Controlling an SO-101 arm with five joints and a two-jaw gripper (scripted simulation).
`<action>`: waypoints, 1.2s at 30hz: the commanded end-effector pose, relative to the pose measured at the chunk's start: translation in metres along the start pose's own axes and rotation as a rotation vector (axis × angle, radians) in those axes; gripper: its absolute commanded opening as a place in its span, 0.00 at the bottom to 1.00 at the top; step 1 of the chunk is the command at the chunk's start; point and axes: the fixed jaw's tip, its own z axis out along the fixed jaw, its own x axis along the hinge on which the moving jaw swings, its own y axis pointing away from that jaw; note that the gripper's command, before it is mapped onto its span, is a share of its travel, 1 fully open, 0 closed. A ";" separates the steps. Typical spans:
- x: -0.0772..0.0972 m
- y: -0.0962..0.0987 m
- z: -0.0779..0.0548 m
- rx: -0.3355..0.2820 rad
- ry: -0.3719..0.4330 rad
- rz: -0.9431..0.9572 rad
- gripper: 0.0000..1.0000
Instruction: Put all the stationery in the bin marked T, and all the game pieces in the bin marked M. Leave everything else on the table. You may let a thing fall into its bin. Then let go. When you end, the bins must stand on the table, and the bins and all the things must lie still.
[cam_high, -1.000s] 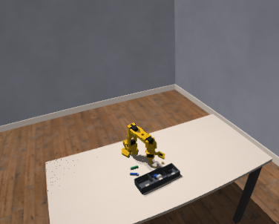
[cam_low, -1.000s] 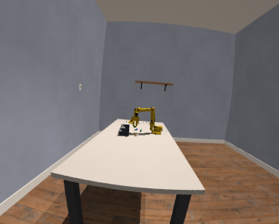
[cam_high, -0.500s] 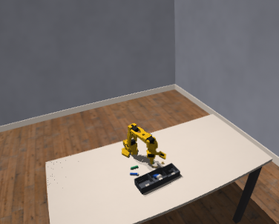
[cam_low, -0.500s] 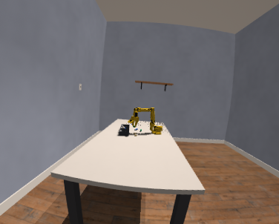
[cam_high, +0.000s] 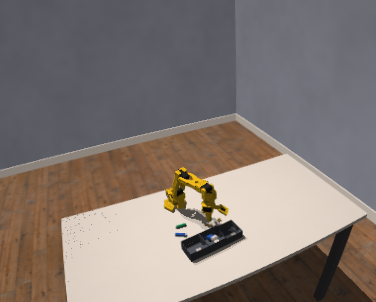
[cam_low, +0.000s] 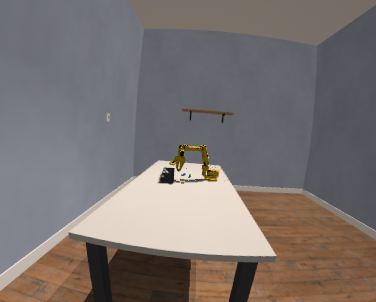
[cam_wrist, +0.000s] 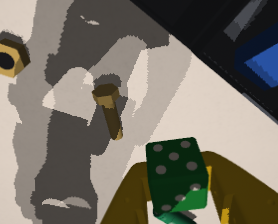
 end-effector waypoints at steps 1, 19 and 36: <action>-0.012 -0.002 -0.011 0.026 -0.051 0.034 0.00; -0.021 -0.003 -0.012 0.032 -0.068 0.080 0.00; -0.049 -0.005 -0.011 0.047 -0.135 0.224 0.00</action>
